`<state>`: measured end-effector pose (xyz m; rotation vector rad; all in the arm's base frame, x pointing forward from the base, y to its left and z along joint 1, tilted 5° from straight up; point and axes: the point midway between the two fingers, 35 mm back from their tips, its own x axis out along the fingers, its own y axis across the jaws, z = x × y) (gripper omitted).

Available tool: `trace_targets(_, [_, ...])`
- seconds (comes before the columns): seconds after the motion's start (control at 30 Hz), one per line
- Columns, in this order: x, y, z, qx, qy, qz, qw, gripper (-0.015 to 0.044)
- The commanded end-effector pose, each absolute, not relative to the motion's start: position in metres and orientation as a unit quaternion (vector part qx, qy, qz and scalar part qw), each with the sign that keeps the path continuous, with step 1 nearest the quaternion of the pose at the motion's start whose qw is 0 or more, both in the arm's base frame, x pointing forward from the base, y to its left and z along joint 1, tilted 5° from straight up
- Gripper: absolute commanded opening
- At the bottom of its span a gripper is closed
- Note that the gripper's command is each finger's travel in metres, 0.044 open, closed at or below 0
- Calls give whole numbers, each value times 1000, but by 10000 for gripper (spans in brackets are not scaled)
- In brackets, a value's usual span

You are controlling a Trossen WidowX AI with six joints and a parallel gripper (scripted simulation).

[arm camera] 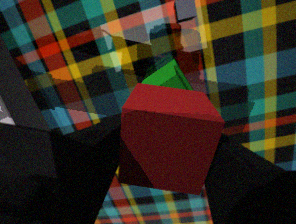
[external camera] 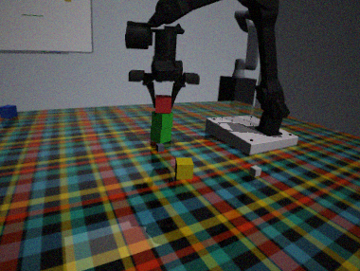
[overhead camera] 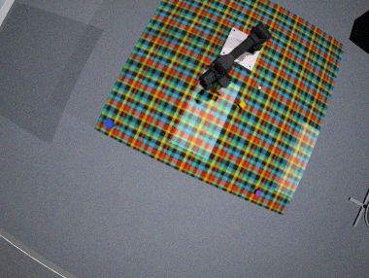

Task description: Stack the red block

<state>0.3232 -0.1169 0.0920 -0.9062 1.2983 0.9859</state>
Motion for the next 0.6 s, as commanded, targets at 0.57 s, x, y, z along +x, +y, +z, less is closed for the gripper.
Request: trace_targets(0.57, [323, -117, 88, -391, 561, 426, 593, 0])
